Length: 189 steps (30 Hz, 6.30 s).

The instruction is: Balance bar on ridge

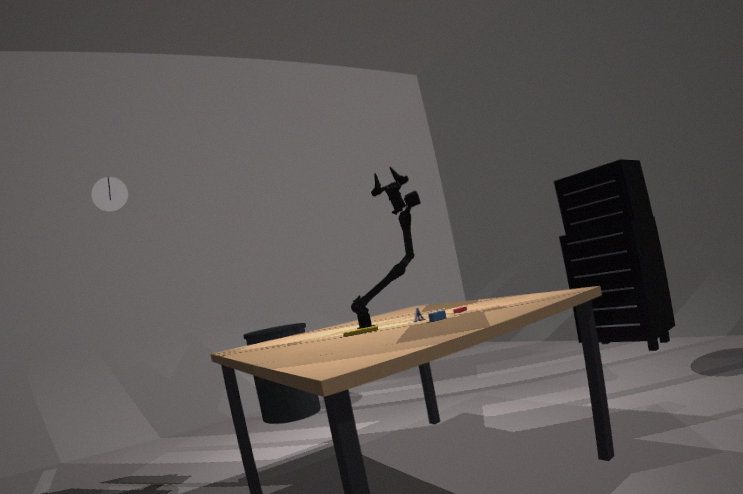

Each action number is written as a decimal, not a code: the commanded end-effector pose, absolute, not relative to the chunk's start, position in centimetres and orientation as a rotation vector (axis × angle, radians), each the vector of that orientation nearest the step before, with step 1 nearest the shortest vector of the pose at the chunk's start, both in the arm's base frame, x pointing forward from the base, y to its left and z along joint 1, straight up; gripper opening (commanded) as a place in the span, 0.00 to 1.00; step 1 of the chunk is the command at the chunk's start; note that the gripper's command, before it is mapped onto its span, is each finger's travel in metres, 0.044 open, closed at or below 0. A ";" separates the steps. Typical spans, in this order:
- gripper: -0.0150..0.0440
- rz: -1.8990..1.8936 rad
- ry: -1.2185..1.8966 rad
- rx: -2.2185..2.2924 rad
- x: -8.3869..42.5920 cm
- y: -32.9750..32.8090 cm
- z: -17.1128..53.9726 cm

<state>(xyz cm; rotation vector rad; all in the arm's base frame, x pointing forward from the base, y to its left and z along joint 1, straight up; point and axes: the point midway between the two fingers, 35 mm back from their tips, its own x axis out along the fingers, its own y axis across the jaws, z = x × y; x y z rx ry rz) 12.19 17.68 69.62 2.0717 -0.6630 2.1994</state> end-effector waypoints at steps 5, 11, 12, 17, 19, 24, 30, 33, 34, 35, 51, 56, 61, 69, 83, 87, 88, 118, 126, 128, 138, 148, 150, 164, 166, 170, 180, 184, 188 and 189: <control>0.79 2.289 -0.752 2.090 9.1 14.5 70.0; 0.79 2.424 -0.924 2.130 4.6 8.5 69.7; 0.79 2.443 -0.957 2.138 4.0 7.5 69.6; 0.79 2.523 -1.130 2.183 1.4 2.1 68.5; 0.79 2.547 -1.204 2.204 0.6 0.0 67.8; 0.79 2.579 -1.364 2.274 -0.6 -4.8 66.0; 0.79 2.578 -1.560 2.377 -0.9 -10.2 63.3; 0.79 2.563 -1.702 2.426 -0.8 -13.1 61.4; 0.79 2.554 -1.751 2.443 -0.7 -14.0 60.8; 0.79 2.543 -1.801 2.461 -0.5 -15.0 60.1; 0.79 2.132 -2.564 2.763 4.5 -24.8 48.2; 0.79 1.886 -2.843 2.886 7.2 -26.5 43.2; 0.79 1.503 -3.130 2.951 9.7 -27.3 38.3; 0.79 0.658 -3.504 2.945 13.1 -26.9 30.6; 0.79 -1.019 -3.635 2.603 16.4 -21.6 18.4; 0.79 -1.450 -3.544 2.436 16.6 -19.4 15.6; 0.79 -1.550 -3.514 2.390 16.5 -18.8 14.9; 0.79 -2.041 -3.308 2.126 16.0 -15.7 6.4; 0.79 -2.041 -3.308 2.126 16.1 -15.7 5.1; 0.79 -2.041 -3.308 2.125 16.1 -15.7 4.8; 0.79 -2.041 -3.308 2.125 16.0 -15.7 4.5; 0.65 -2.040 -3.315 2.127 16.1 -15.6 4.6; 0.57 -2.040 -3.315 2.127 16.1 -15.6 4.6; 0.25 -2.040 -3.314 2.127 16.2 -15.7 5.5; 0.25 -2.040 -3.314 2.128 16.3 -15.8 6.0; 0.25 -2.039 -3.313 2.128 16.4 -15.9 7.0; 0.25 -2.039 -3.312 2.128 16.5 -16.0 9.5; 0.25 -2.039 -3.311 2.128 16.4 -16.0 10.5; 0.25 -2.039 -3.311 2.128 16.4 -16.0 11.6; 0.25 -2.039 -3.310 2.128 16.4 -16.0 11.8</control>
